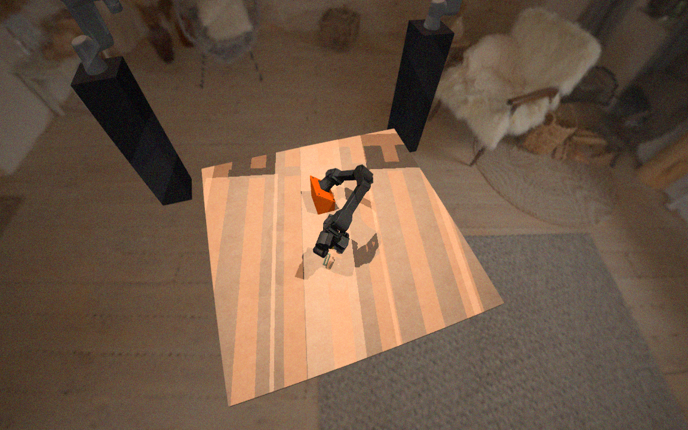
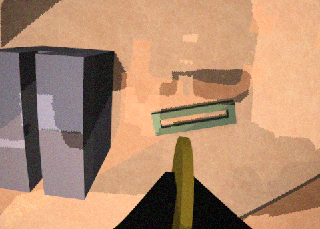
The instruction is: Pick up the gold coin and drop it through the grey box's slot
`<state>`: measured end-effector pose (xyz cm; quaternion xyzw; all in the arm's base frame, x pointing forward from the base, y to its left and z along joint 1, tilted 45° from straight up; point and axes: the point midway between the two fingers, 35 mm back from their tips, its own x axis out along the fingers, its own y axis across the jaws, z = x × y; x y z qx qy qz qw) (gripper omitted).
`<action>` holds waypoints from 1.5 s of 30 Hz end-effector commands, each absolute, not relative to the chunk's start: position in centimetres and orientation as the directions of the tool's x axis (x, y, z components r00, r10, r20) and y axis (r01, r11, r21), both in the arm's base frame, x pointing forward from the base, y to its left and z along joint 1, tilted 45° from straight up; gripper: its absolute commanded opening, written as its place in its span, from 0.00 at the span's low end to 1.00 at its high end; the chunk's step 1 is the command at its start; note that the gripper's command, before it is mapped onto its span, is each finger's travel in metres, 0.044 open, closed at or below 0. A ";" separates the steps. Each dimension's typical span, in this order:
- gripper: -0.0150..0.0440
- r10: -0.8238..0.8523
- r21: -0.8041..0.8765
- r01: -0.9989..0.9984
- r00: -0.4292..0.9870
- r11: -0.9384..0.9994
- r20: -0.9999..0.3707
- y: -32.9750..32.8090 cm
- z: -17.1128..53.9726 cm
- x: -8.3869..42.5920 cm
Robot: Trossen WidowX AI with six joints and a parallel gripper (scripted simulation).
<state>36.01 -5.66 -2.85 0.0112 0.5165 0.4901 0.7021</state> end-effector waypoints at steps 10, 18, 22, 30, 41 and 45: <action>0.25 0.701 0.524 -0.675 -0.014 0.519 -0.713 -3.7 -0.9 34.1; 0.25 0.702 0.525 -0.675 -0.015 0.518 -0.712 -2.6 0.1 32.7; 0.25 0.702 0.526 -0.675 -0.016 0.518 -0.712 -2.1 0.5 32.0; 0.25 0.703 0.527 -0.674 -0.016 0.518 -0.711 -1.2 1.1 30.8; 0.25 0.703 0.528 -0.674 -0.019 0.516 -0.711 -1.5 0.9 31.0; 0.25 0.703 0.529 -0.673 -0.019 0.517 -0.711 -1.4 1.0 30.9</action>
